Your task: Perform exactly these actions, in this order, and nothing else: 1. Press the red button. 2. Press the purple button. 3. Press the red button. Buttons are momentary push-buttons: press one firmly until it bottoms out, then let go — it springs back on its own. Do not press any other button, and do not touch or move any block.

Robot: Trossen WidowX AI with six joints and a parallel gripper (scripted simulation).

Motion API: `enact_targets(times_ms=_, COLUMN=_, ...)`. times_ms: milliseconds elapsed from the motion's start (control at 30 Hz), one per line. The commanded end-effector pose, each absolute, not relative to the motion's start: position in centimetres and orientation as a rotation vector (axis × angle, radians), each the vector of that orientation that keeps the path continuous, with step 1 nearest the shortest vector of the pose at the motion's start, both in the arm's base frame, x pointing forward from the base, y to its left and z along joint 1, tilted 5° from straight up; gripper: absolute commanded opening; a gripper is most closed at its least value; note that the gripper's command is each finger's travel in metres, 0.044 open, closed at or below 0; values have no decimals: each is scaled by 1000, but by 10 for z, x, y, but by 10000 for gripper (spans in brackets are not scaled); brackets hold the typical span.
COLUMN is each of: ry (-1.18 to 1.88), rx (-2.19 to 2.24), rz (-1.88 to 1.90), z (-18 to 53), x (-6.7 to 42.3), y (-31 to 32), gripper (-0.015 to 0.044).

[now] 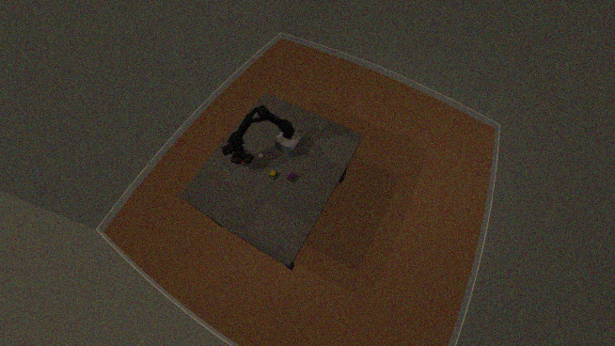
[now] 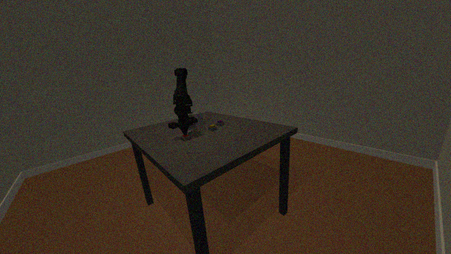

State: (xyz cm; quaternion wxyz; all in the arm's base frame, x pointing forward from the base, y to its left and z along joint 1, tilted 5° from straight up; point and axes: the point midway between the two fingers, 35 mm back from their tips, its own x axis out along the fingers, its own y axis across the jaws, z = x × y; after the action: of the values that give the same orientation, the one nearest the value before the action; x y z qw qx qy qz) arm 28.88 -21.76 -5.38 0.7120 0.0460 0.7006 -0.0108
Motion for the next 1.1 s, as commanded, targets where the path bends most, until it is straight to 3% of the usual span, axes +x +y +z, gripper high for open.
enact_targets(times_ms=0, ry=1554, rx=102, rz=-24, z=-51, x=289, y=-218, gripper=20)
enact_targets(times_ms=233, ry=1562, rx=103, rz=-19, z=-21, x=286, y=-218, gripper=20)
enact_targets(times_ms=500, ry=1556, rx=103, rz=-20, z=4, x=332, y=-115, gripper=230)
enact_targets(times_ms=733, ry=1552, rx=110, rz=-13, z=29, x=340, y=1, gripper=400)
enact_targets(times_ms=1067, ry=1559, rx=130, rz=8, z=62, x=281, y=153, gripper=400)
